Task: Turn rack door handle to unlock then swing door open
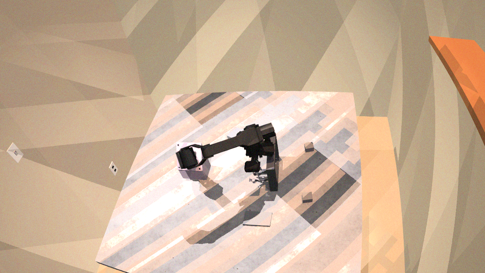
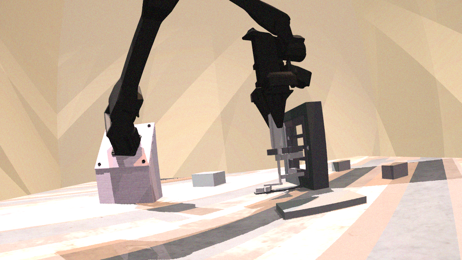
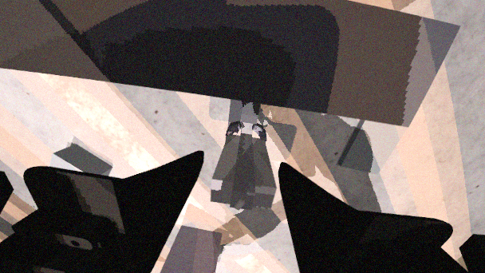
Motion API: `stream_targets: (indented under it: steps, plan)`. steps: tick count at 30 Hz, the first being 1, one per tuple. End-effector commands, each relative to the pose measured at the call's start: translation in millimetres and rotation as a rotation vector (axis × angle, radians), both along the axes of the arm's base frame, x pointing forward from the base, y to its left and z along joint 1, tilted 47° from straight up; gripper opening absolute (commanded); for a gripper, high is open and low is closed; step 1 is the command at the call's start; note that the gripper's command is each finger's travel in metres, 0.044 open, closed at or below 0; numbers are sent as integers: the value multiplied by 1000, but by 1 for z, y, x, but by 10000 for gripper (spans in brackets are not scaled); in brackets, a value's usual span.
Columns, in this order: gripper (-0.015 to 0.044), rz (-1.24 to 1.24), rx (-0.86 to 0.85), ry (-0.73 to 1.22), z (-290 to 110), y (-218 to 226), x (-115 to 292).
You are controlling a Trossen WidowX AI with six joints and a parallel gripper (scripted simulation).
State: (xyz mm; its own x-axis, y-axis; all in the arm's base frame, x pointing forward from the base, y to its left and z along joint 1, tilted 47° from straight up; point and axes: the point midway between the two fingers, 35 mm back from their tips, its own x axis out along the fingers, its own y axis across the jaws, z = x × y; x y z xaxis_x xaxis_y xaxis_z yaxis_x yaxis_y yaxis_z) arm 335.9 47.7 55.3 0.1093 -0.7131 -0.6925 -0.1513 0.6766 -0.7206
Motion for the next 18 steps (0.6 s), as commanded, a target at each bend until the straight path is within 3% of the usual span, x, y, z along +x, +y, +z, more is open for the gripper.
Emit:
stream_targets:
  steps: [1,6,13,18]
  plan:
    - [293,-1,-5,2,-4,-7,-1]
    - [293,-1,-5,1,-7,-11,-1]
    - [109,-1,-5,1,-7,-11,-1]
    - [76,-1,-5,1,-7,-11,-1]
